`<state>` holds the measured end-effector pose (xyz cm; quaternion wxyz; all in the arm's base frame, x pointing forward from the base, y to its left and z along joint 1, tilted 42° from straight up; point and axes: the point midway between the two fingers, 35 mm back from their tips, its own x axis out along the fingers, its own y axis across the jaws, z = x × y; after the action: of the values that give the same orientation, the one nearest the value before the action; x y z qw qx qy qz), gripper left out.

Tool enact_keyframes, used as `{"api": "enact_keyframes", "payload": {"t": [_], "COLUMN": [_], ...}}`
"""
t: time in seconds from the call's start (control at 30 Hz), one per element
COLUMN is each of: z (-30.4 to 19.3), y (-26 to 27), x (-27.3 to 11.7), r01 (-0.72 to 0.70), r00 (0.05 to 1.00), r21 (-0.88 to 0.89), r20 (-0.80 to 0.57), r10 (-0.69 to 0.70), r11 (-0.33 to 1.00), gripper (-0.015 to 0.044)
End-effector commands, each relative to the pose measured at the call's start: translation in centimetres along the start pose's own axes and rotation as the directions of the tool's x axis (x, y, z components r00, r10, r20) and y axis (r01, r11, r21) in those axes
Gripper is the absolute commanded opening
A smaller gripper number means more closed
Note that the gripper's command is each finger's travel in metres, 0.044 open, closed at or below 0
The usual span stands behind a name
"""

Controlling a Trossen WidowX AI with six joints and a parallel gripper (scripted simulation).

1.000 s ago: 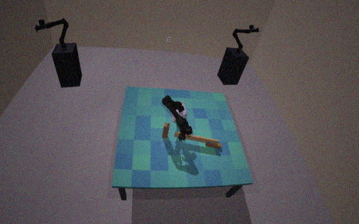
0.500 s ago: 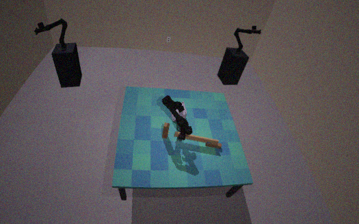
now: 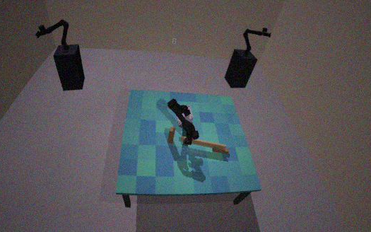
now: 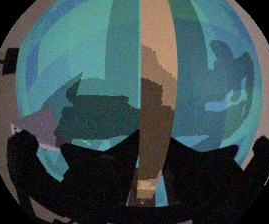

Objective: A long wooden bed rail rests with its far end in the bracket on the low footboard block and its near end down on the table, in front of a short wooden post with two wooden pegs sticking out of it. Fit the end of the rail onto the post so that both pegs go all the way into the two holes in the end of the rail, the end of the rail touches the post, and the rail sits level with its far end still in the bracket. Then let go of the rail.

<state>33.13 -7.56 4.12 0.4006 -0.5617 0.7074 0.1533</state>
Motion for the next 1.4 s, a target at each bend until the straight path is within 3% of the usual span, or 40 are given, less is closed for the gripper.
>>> {"api": "enact_keyframes", "payload": {"t": [0.0, 1.37], "z": [0.19, 0.25], "y": [-0.09, -0.09], "x": [-0.11, -0.07], "r01": [0.003, 0.003], "r00": [1.0, 1.0], "r21": [-0.001, -0.001], "r20": [0.005, 0.005], "r10": [-0.003, -0.003], "r11": [1.0, 1.0], "gripper": [0.0, 0.0]}}
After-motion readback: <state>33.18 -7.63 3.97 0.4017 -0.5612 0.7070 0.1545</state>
